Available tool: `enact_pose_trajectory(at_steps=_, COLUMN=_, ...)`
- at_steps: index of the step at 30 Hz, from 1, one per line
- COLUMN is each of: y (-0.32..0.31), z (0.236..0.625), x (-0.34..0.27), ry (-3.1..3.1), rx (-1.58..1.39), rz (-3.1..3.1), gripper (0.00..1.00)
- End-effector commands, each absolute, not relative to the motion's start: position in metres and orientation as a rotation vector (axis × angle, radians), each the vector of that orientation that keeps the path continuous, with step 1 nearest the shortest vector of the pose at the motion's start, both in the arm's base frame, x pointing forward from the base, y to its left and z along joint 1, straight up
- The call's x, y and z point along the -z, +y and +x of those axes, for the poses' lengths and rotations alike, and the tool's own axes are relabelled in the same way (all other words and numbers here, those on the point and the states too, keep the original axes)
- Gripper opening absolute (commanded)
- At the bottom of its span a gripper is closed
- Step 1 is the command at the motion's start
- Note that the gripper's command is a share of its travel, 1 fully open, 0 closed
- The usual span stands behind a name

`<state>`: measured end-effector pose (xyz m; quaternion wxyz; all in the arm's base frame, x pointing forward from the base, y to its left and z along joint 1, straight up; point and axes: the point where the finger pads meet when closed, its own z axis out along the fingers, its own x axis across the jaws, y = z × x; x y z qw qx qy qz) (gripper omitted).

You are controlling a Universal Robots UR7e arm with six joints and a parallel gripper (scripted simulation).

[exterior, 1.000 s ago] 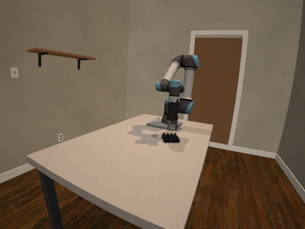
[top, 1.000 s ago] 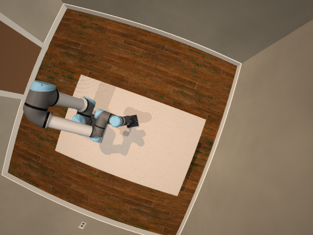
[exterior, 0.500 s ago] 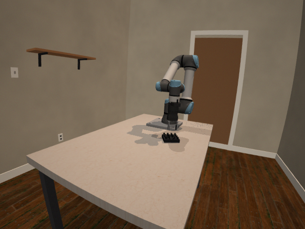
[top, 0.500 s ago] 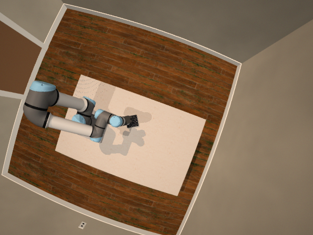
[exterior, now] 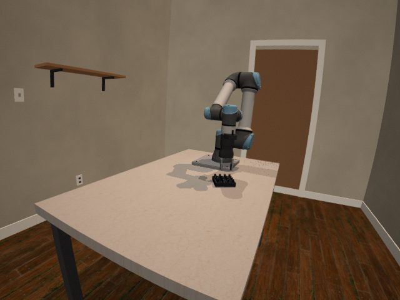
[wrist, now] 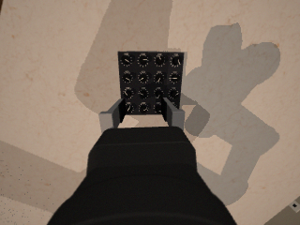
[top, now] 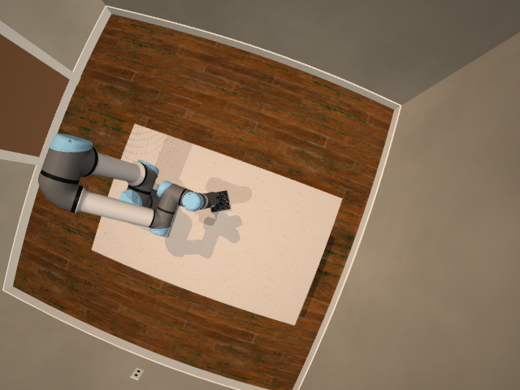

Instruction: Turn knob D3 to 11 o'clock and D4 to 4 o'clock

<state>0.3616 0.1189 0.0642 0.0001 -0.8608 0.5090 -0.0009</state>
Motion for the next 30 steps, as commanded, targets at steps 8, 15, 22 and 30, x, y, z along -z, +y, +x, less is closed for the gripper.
enact_pose_trajectory(at_steps=8, y=0.117, z=0.358, x=-0.063, ry=1.601, rx=0.0, rz=-2.704, gripper=1.0)
enact_pose_trajectory(at_steps=15, y=0.113, z=0.349, x=-0.063, ry=1.601, rx=-0.001, rz=-2.704, gripper=1.0)
enact_pose_trajectory(at_steps=22, y=0.107, z=0.338, x=-0.063, ry=1.601, rx=-0.001, rz=-2.704, gripper=1.0)
enact_pose_trajectory(at_steps=30, y=0.101, z=0.325, x=-0.063, ry=1.601, rx=-0.001, rz=-2.704, gripper=1.0)
